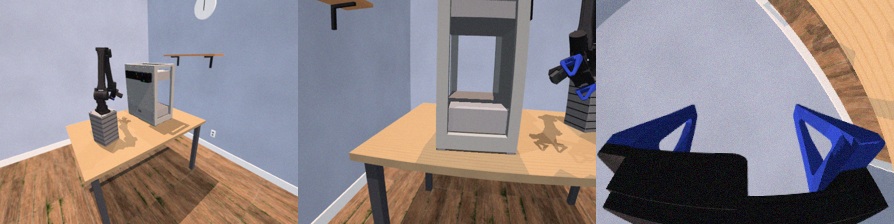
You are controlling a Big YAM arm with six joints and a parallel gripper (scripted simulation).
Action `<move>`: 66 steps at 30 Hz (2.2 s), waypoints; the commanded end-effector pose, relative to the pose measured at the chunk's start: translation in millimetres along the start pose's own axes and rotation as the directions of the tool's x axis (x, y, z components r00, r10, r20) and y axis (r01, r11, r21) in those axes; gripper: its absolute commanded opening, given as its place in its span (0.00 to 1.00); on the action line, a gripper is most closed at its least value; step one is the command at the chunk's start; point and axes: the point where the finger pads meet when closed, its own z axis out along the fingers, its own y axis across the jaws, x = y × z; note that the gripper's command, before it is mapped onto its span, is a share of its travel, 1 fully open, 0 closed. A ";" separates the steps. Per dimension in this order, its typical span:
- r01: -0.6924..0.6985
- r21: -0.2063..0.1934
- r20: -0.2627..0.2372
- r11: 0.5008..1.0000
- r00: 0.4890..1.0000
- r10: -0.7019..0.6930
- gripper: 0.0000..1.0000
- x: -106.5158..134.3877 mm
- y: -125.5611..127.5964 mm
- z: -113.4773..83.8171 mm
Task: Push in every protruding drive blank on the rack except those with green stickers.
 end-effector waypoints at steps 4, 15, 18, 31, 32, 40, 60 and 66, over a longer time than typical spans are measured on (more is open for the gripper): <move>0.046 -0.144 0.119 0.988 0.993 -0.029 1.00 -14.5 26.3 -76.1; 0.128 -0.276 0.367 0.953 0.930 -0.019 1.00 -43.5 34.2 -194.9; 0.162 -0.318 0.434 0.934 0.901 -0.008 1.00 -51.6 38.9 -230.8; 0.275 -0.421 0.615 0.864 0.787 0.049 1.00 -76.0 51.7 -335.6; 0.284 -0.427 0.627 0.858 0.777 0.055 1.00 -77.9 52.9 -343.4; 0.354 -0.480 0.695 0.803 0.711 0.102 1.00 -85.7 70.8 -401.5; 0.456 -0.529 0.770 0.716 0.613 0.179 1.00 -90.6 93.4 -485.7; 0.469 -0.536 0.774 0.702 0.604 0.188 1.00 -88.2 98.0 -496.4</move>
